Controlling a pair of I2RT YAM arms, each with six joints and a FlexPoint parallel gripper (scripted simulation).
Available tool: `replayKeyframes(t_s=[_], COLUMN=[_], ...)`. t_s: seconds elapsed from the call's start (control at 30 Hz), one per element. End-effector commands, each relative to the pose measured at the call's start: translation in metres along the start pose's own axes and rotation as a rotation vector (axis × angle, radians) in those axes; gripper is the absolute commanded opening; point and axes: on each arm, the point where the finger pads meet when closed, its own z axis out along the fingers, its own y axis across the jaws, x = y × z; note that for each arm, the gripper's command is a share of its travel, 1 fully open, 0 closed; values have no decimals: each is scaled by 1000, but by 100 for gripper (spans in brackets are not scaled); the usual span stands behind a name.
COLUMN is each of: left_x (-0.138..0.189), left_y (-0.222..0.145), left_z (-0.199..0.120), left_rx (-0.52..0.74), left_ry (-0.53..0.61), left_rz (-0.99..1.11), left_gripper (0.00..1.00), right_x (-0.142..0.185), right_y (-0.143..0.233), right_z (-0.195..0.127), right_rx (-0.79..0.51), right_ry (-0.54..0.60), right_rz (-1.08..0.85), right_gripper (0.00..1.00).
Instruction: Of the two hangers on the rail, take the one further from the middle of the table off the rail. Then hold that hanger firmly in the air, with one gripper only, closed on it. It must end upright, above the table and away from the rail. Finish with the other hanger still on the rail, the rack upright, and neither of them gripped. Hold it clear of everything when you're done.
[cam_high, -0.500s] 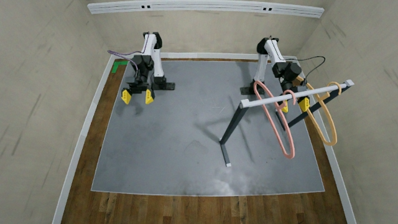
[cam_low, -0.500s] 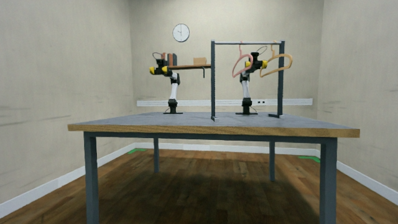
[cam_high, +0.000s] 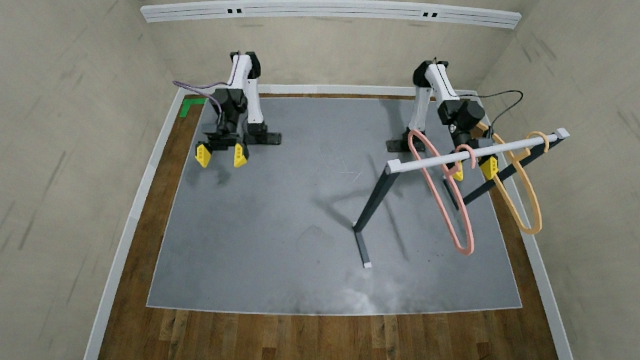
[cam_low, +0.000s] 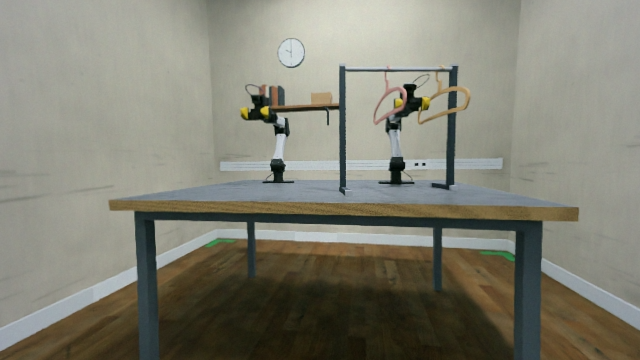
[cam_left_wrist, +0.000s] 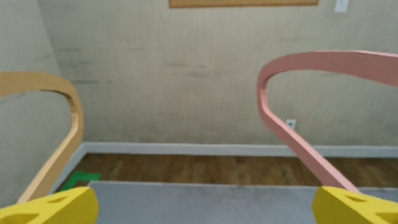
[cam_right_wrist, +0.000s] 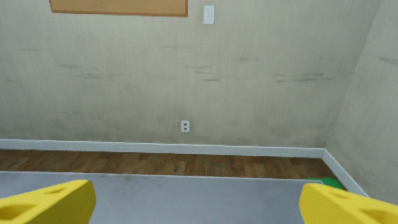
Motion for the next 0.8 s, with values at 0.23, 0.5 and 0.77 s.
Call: replayKeyframes(t_s=[0.23, 0.5, 0.77], left_x=[-10, -27, -55], left_y=[-1, 9, 23], left_z=[-4, -14, -34], left_rx=[18, 33, 26], left_ry=[4, 72, 107], left_rz=[10, 34, 49], left_gripper=[44, 32, 32], right_x=[-13, -42, -51], right_y=[18, 110, 192], right_z=[-8, -44, -72], right_rx=[-80, -438, -744], right_ry=[-62, -232, -333], right_rz=[25, 114, 178], right_gripper=[100, 100, 100])
